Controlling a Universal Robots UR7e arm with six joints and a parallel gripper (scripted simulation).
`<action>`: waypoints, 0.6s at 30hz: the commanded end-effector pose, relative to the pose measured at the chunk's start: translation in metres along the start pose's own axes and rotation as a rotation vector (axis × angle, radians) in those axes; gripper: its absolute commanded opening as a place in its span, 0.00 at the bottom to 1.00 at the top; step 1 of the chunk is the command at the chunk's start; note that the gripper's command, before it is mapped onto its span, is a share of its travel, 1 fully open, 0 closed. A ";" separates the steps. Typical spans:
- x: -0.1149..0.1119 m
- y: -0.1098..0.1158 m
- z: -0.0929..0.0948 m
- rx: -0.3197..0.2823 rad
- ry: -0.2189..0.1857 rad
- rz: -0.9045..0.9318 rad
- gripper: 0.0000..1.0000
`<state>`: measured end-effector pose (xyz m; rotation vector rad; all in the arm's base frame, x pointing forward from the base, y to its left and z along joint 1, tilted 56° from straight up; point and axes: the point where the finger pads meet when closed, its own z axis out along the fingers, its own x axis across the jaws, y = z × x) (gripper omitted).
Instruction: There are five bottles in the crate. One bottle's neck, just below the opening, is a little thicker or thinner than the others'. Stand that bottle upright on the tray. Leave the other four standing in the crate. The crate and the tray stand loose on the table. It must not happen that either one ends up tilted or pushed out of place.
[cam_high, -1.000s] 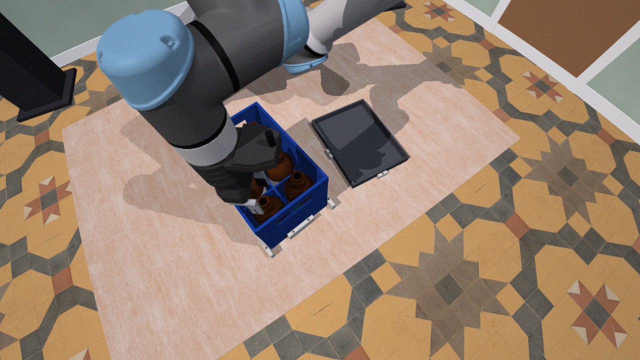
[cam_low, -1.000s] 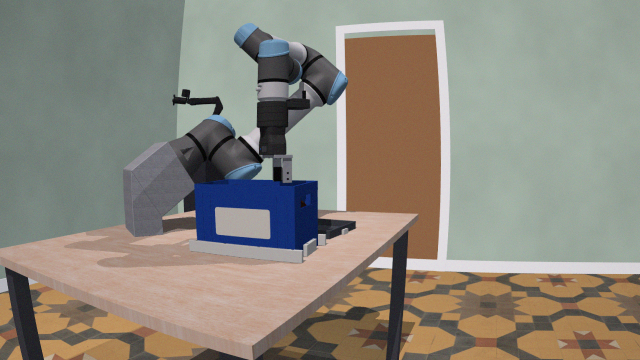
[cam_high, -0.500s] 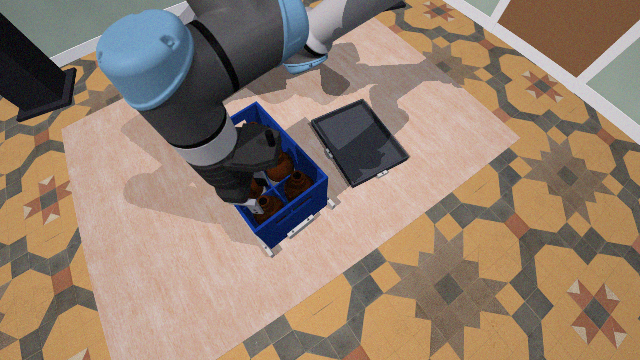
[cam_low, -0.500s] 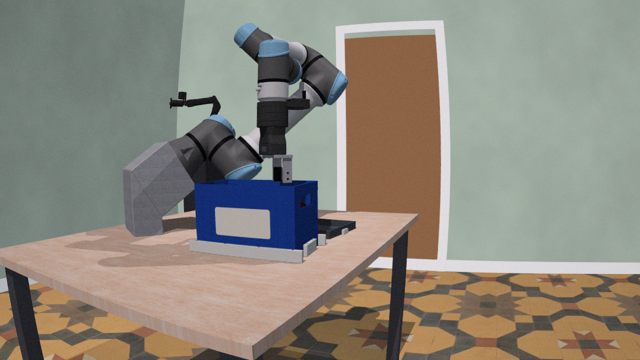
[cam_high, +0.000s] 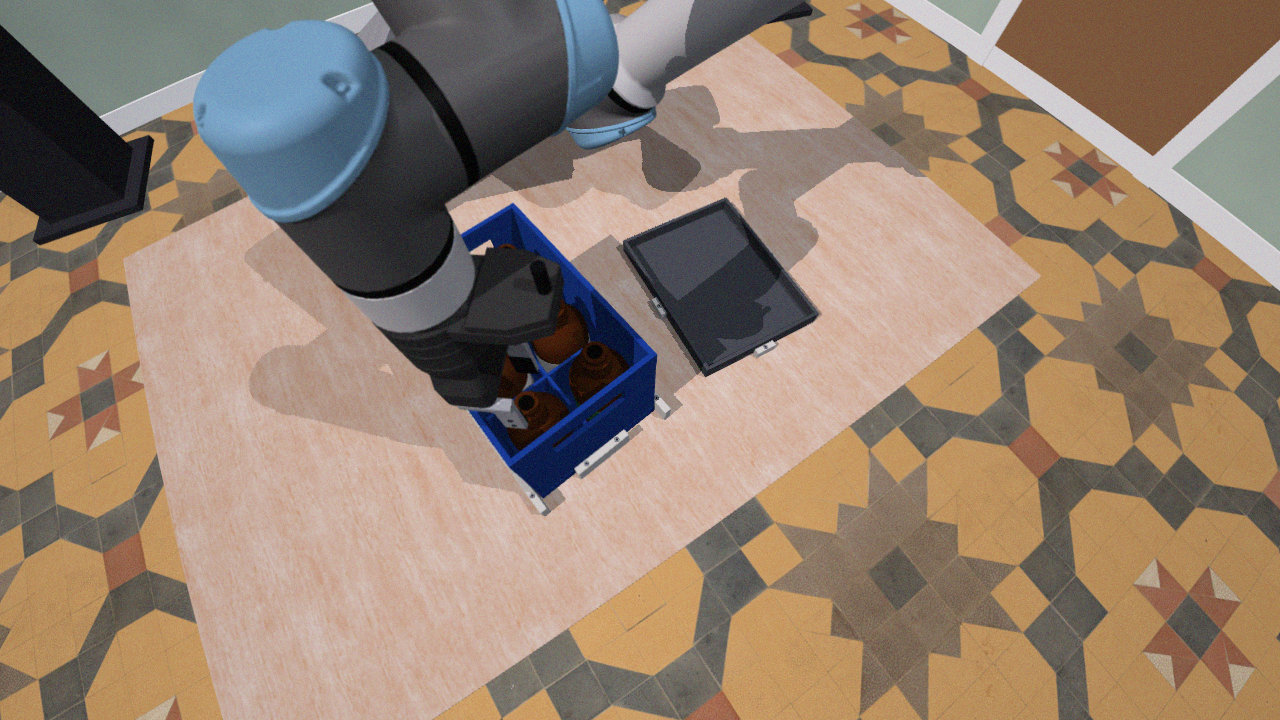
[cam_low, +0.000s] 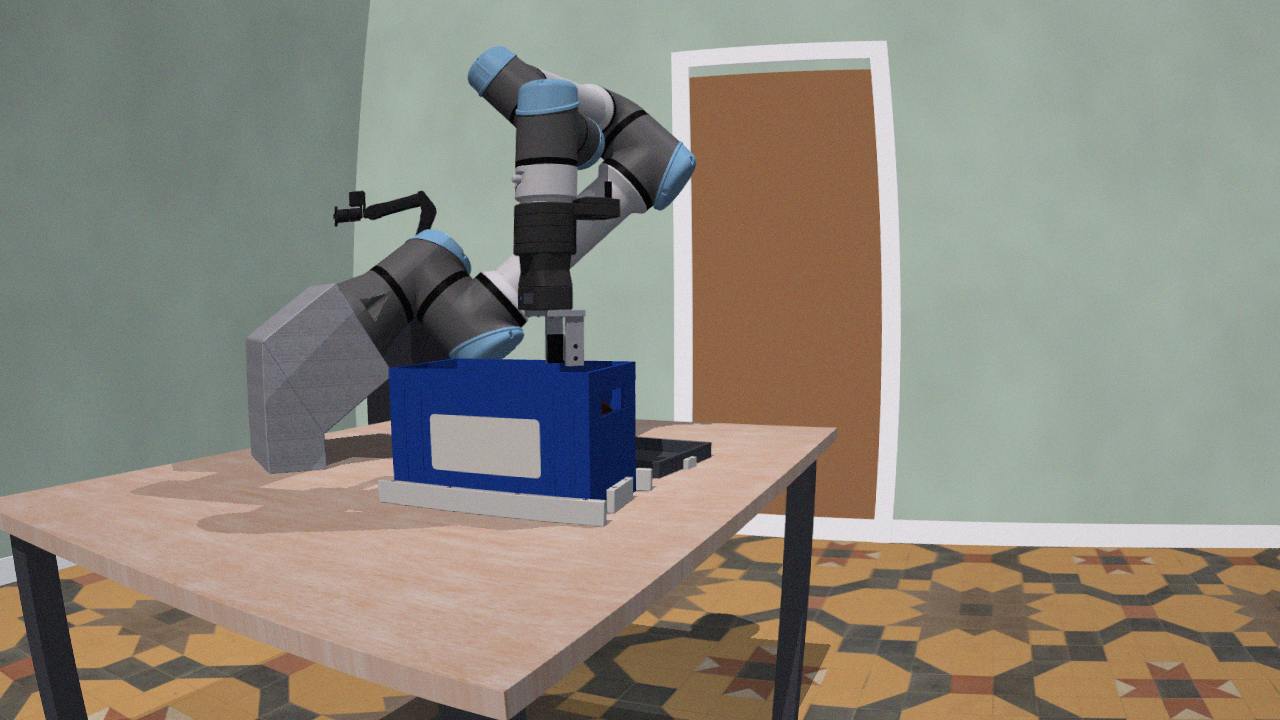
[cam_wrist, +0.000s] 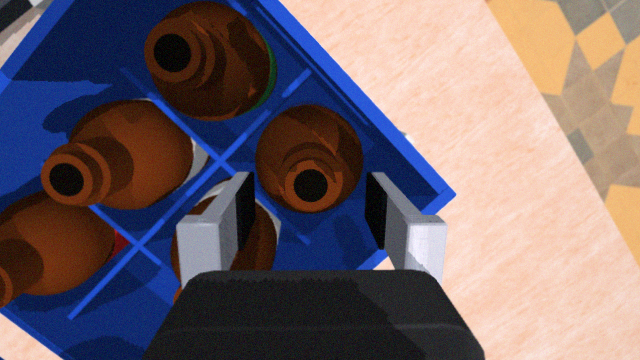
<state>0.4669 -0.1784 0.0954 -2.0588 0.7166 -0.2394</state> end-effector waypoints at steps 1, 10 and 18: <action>0.000 0.000 0.001 0.000 0.001 0.000 1.00; 0.000 0.000 0.005 0.000 0.001 0.000 1.00; 0.000 0.000 0.013 0.000 0.001 0.000 1.00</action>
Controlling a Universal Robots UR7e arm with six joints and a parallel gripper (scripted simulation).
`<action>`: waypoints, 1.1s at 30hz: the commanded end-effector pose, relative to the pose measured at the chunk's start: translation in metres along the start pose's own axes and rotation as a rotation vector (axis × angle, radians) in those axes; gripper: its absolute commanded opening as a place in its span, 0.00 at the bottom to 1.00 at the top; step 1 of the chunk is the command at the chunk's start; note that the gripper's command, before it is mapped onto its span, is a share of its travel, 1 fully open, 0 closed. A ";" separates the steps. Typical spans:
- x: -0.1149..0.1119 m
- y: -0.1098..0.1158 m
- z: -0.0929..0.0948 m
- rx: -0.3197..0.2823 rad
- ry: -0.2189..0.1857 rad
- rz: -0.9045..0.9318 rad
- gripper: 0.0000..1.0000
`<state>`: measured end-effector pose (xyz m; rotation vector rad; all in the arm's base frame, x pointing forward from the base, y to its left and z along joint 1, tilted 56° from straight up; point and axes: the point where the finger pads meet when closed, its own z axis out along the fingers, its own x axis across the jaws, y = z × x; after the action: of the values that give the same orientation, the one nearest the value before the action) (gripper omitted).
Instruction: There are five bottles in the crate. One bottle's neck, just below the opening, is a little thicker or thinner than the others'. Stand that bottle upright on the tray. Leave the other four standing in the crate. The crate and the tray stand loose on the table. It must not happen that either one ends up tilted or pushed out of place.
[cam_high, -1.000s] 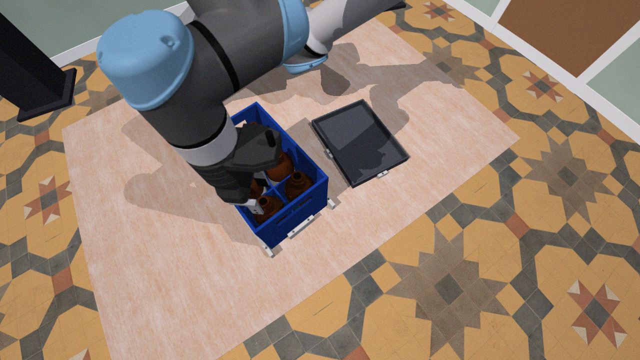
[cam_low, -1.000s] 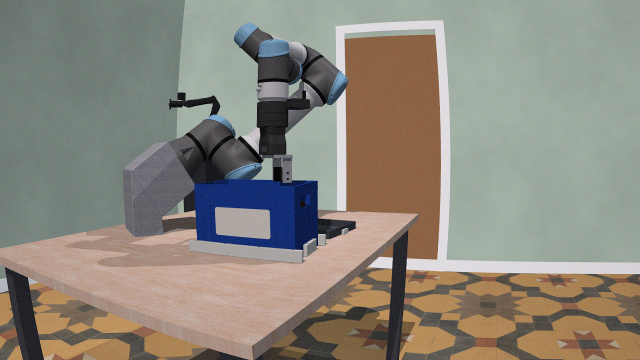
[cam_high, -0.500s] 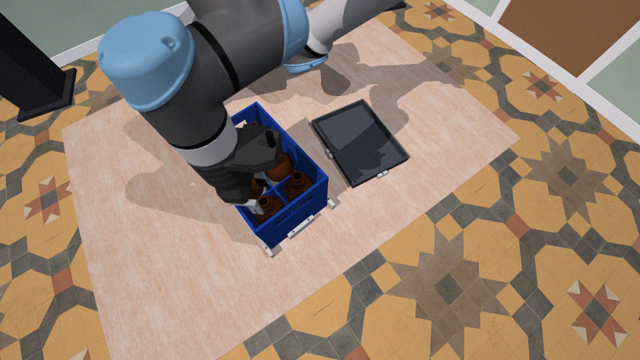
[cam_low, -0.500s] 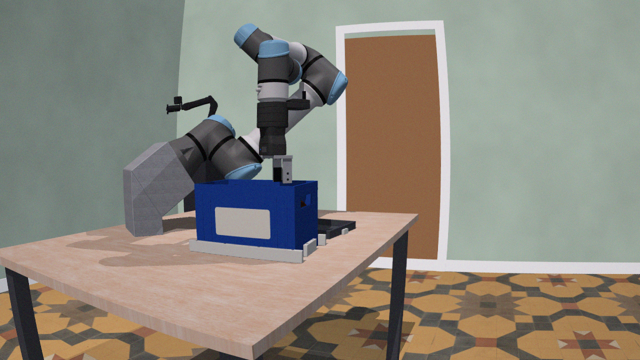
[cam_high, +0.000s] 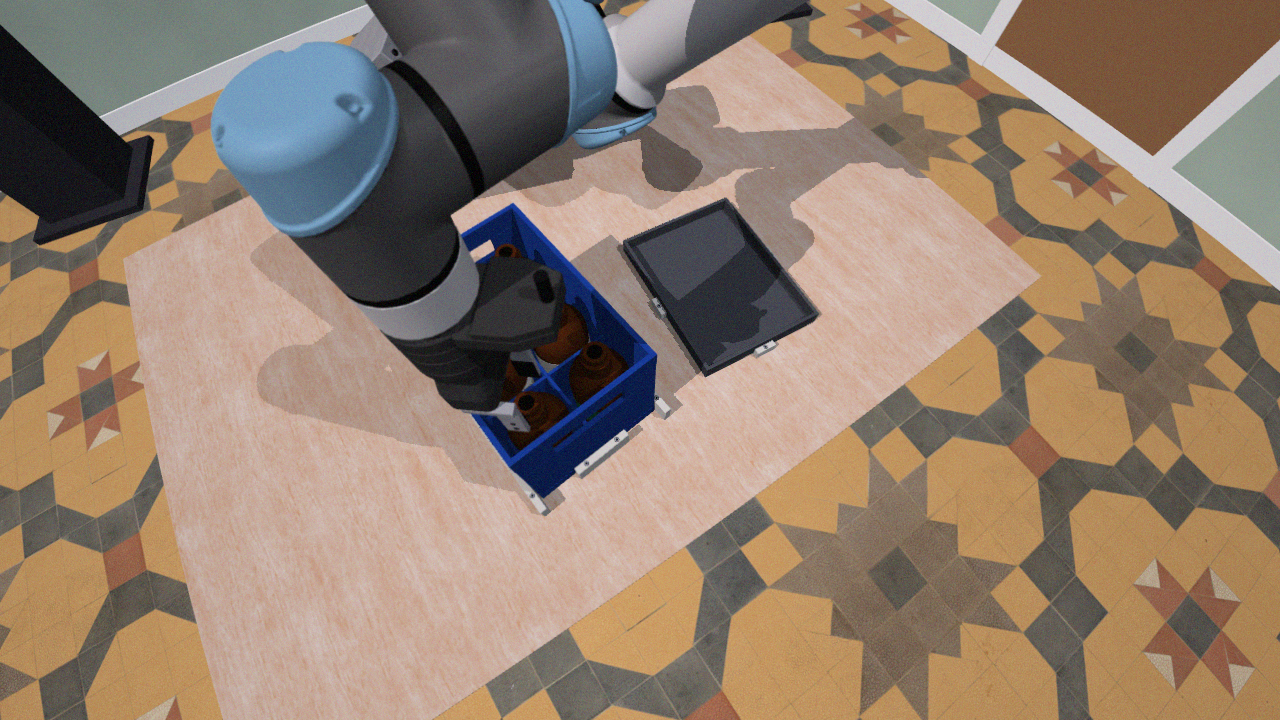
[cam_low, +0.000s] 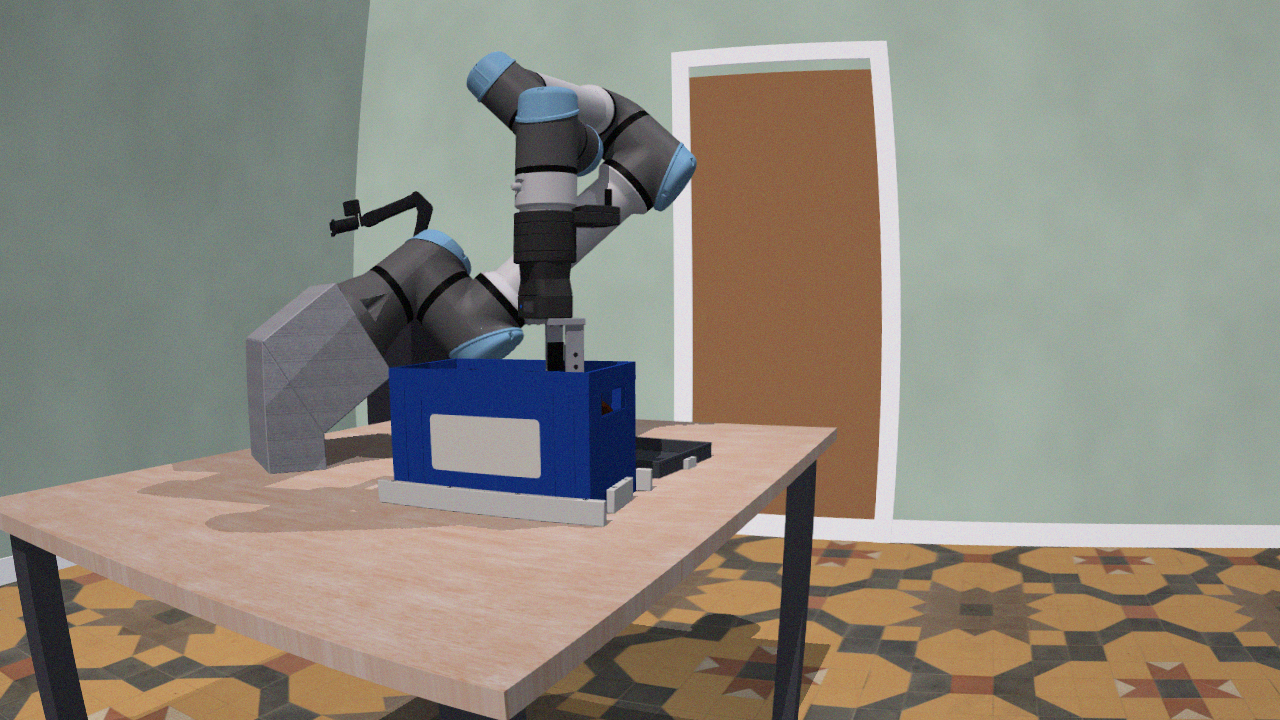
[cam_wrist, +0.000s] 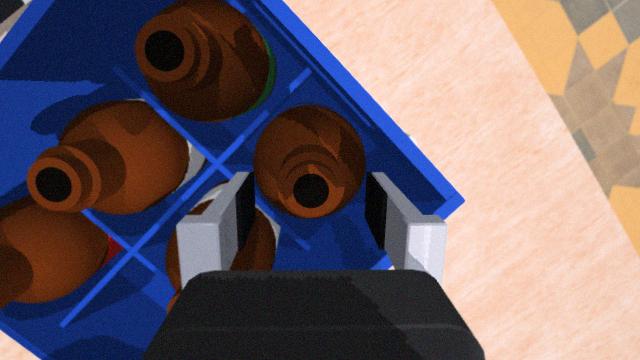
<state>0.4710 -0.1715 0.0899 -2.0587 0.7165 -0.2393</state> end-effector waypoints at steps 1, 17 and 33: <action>0.000 0.000 0.004 0.000 0.001 0.000 1.00; 0.000 0.000 0.020 0.000 0.001 0.000 1.00; 0.000 0.000 0.028 0.000 0.001 0.000 1.00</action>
<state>0.4826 -0.1524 0.0746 -2.0588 0.7166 -0.2393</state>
